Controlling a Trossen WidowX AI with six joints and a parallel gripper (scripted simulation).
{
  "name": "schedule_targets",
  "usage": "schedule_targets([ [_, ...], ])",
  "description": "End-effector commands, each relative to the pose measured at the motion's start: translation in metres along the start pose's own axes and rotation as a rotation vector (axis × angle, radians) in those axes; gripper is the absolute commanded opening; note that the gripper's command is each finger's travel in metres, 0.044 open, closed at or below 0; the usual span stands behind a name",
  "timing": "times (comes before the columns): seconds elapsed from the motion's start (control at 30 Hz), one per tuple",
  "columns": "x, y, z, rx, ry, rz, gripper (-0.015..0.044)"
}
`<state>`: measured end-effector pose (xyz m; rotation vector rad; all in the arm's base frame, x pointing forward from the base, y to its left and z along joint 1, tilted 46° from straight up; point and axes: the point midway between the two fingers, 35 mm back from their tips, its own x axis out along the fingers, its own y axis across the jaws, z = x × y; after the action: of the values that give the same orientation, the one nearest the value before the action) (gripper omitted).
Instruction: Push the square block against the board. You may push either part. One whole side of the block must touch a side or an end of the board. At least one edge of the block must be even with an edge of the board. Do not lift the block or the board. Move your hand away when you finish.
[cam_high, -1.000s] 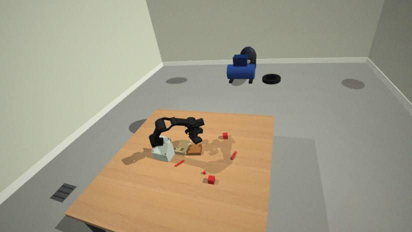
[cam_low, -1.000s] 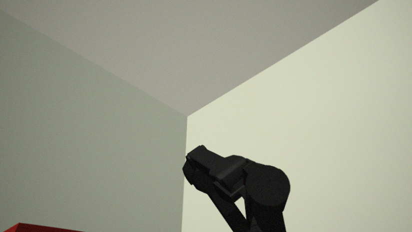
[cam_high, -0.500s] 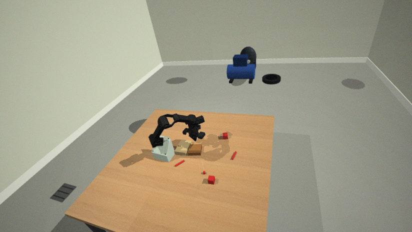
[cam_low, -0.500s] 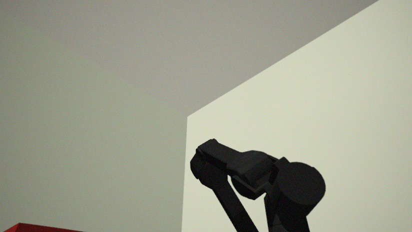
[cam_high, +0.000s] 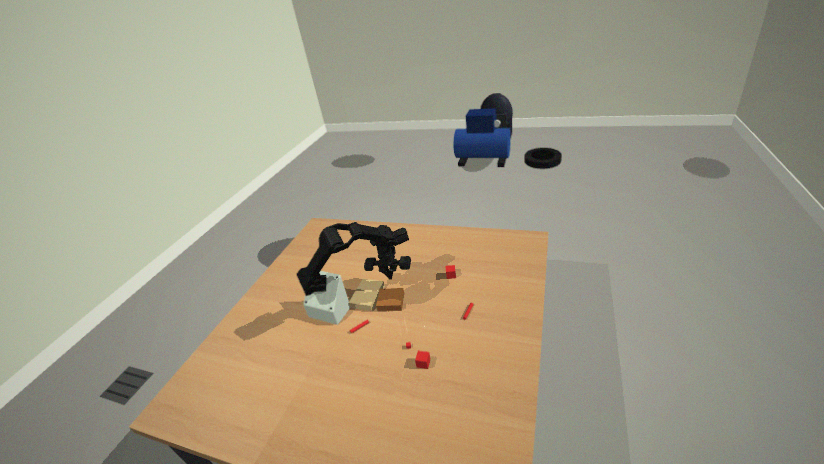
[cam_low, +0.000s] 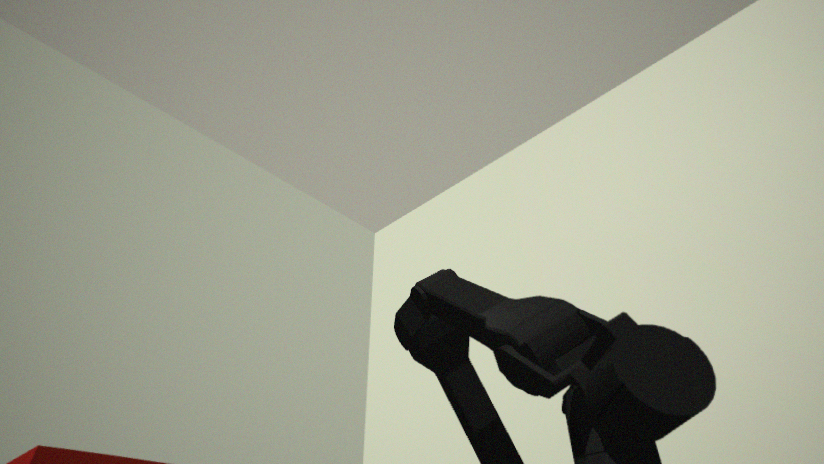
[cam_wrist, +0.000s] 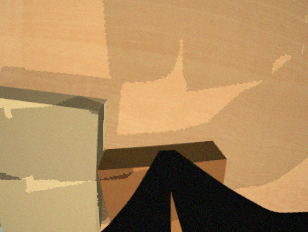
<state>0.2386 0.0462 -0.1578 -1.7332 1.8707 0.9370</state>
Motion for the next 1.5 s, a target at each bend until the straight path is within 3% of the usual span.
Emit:
schedule_targets([
  [0.0,0.012,-0.001,0.002,-0.019,-0.004,0.001,0.0000],
  [0.13,0.055,0.000,0.001,-0.018,-0.001,0.002,0.0000],
  [1.07,0.056,-0.001,-0.032,-0.019,0.001,0.003,0.0000],
  [1.47,0.055,-0.003,-0.016,-0.019,-0.002,0.001,0.0000],
])
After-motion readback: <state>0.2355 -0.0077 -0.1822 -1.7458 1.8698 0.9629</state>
